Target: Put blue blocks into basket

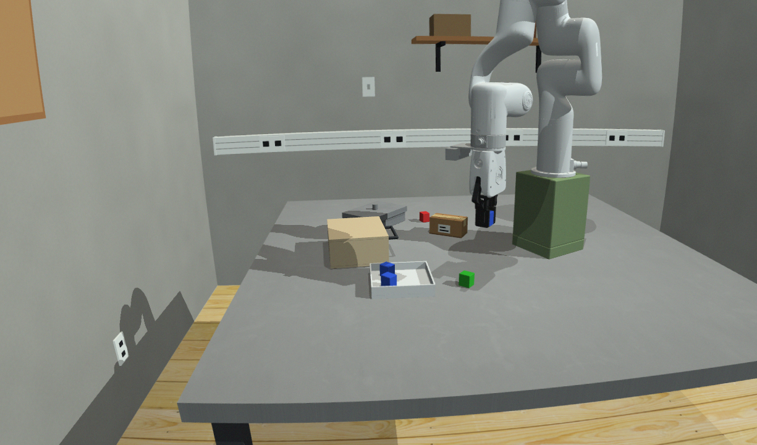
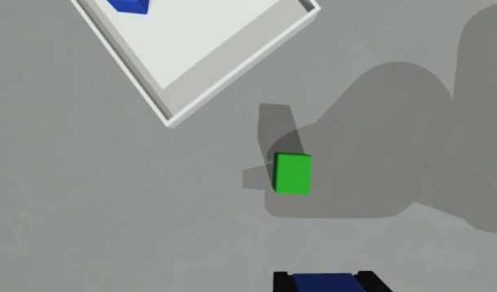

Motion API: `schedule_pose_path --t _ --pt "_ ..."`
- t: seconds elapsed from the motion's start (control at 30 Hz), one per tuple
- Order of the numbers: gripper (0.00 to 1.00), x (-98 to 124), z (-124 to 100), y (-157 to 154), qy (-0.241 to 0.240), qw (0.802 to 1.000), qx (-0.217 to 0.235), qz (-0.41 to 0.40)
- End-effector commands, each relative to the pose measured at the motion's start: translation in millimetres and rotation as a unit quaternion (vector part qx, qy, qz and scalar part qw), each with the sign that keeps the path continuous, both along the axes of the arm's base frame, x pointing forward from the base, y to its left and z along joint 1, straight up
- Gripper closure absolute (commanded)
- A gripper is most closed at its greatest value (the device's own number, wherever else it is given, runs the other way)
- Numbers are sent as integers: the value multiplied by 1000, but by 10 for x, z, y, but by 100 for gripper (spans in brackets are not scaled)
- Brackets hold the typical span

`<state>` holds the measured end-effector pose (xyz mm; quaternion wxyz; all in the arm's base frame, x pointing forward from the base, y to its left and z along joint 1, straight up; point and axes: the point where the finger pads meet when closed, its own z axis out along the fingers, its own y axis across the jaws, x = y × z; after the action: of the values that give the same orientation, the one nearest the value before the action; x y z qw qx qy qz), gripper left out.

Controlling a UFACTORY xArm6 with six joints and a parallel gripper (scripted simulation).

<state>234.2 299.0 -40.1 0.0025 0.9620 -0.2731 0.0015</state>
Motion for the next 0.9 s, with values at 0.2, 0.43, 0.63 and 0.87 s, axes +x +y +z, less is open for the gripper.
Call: schedule_pose_path --t 0.2,0.43,0.63,0.87 --pt "100 2 85 6 -1 1000 0 0" --pt "100 99 87 27 -1 999 0 48" --pt "100 334 89 65 0 987 -1 162" --pt "100 759 92 92 -3 947 -3 322"
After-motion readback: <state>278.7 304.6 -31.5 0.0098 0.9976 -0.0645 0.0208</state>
